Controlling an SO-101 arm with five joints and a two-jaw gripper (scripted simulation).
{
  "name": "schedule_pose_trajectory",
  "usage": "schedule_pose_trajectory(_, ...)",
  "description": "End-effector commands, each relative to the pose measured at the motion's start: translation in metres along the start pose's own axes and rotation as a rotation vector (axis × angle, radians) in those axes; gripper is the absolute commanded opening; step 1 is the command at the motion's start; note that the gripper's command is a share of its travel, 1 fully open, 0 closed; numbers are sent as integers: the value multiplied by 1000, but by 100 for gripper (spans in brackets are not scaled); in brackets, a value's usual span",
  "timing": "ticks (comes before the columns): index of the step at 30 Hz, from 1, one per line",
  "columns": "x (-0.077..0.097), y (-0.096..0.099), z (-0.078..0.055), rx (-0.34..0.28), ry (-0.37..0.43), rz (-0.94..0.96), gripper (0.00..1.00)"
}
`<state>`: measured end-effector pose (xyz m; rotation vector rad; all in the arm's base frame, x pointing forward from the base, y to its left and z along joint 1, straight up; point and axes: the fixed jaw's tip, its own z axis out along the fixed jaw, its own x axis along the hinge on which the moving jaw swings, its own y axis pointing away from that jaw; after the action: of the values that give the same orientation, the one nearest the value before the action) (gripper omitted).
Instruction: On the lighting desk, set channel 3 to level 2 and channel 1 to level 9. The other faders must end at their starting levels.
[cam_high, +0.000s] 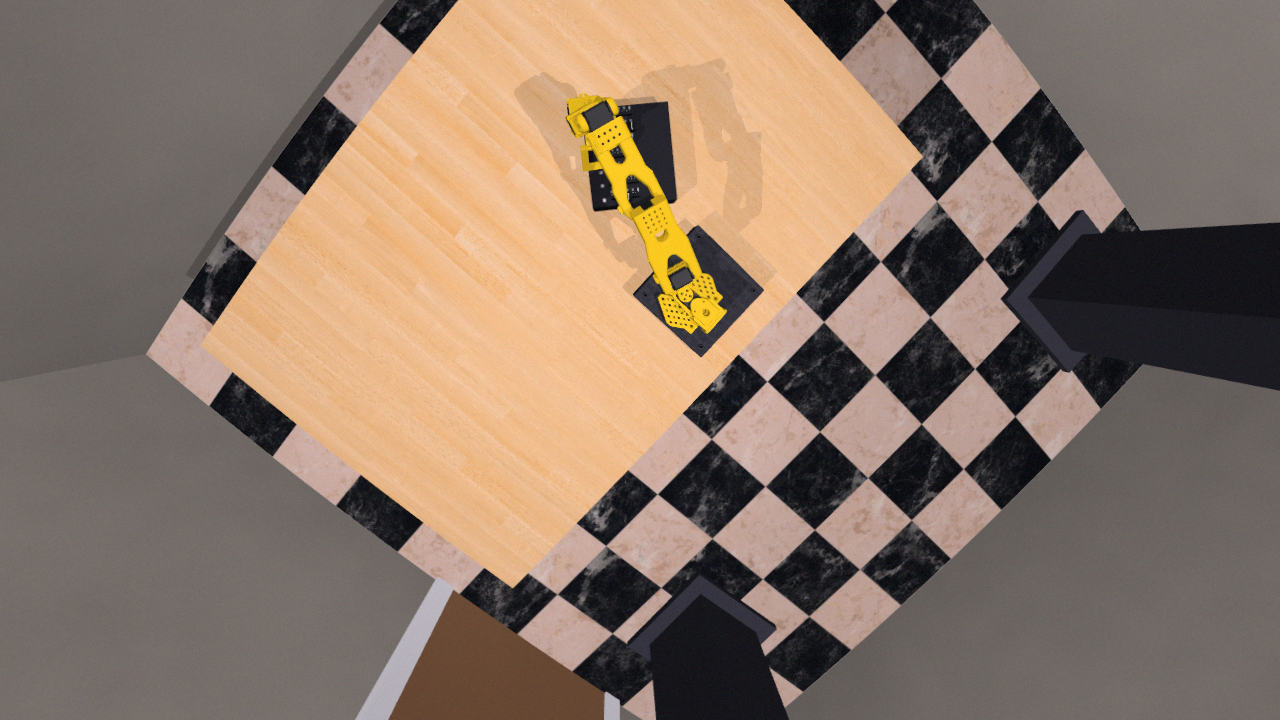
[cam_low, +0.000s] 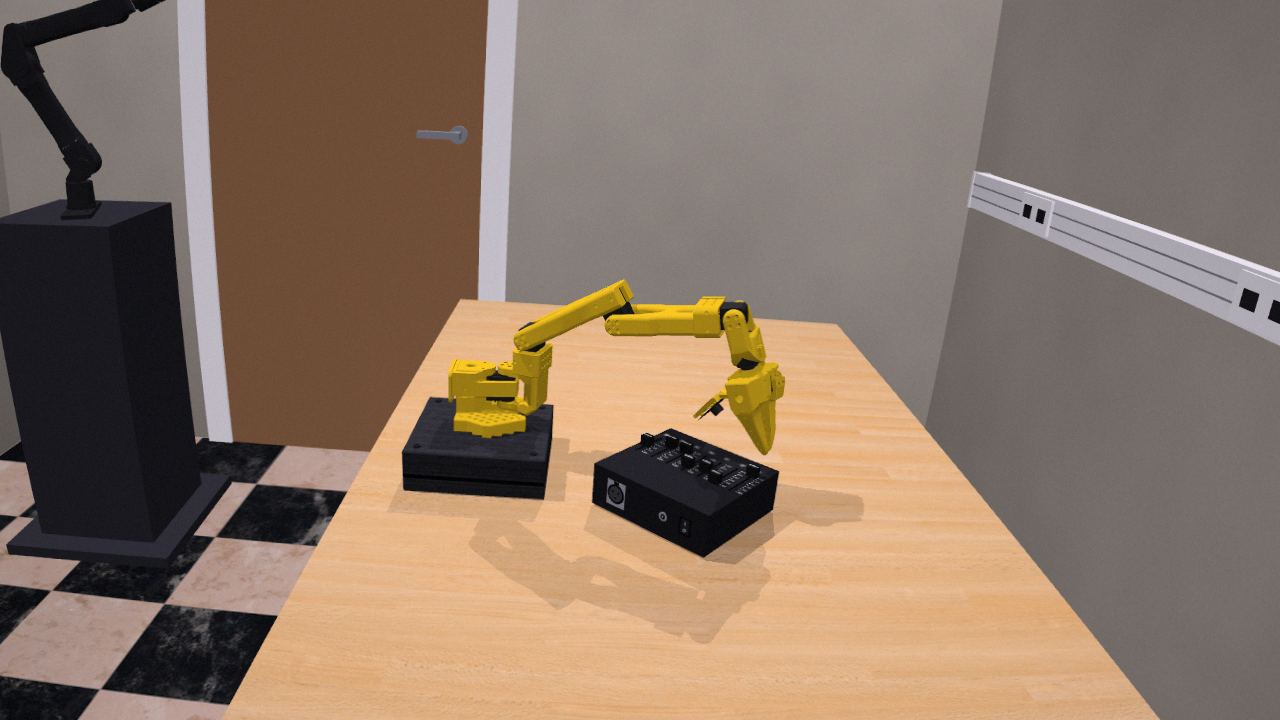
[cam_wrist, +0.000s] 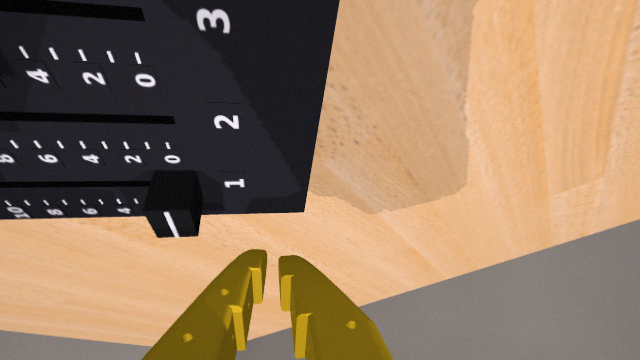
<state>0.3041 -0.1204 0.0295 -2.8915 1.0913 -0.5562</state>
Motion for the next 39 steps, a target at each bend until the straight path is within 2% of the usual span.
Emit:
schedule_pose_trajectory(1, -2, -2, 4, 0, -8, 2, 0)
schedule_pose_trajectory(26, -4, -1, 6, -3, -16, 4, 0)
schedule_pose_trajectory(39, -6, 0, 13, -6, -25, 5, 0)
